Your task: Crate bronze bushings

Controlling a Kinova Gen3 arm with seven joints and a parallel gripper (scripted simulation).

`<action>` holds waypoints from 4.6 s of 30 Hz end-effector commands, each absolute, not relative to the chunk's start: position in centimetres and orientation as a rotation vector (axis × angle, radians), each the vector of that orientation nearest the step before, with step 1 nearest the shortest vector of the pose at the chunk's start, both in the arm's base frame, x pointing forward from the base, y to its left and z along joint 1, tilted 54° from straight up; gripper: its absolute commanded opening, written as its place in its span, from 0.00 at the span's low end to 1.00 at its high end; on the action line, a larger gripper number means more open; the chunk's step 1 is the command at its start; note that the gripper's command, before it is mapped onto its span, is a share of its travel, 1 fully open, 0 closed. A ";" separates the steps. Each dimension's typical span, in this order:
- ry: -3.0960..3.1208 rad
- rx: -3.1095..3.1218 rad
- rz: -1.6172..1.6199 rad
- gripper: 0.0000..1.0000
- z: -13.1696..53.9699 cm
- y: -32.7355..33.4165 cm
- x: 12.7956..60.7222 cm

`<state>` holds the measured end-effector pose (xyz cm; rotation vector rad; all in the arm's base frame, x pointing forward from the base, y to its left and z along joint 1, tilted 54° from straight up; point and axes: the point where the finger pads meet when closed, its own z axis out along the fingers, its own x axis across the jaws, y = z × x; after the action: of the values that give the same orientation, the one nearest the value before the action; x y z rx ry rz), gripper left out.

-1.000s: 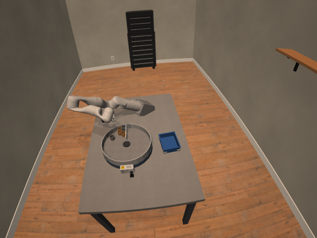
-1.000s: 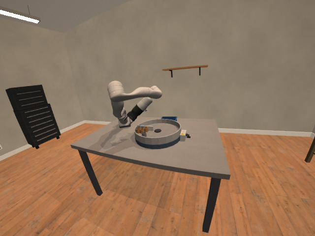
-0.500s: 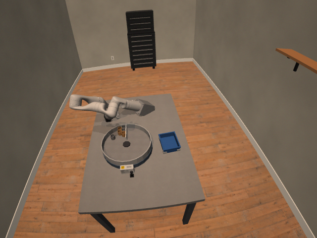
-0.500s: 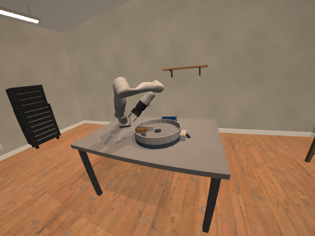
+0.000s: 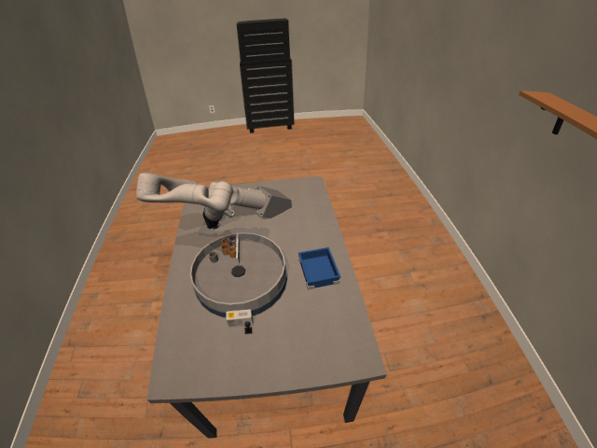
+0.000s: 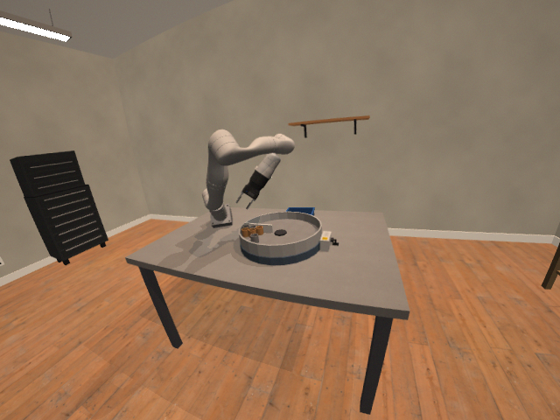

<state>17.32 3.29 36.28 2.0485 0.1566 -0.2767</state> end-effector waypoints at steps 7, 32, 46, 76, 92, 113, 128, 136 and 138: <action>0.366 2.028 -0.232 1.00 36.1 8.7 19.1; 0.564 1.999 -0.191 1.00 35.9 13.9 21.0; 0.762 1.957 -0.147 1.00 35.7 19.1 22.8; 1.151 1.838 -0.054 1.00 35.4 29.6 26.5; 1.341 1.760 -0.005 1.00 35.3 34.8 28.3; 1.420 1.683 -0.037 1.00 34.0 36.2 25.0; 1.420 1.683 -0.037 1.00 34.5 31.3 24.0; 1.420 1.683 -0.037 1.00 34.5 31.3 24.0; 1.420 1.683 -0.037 1.00 34.5 31.3 24.0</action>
<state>24.00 31.25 34.47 1.6822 1.4183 -0.0396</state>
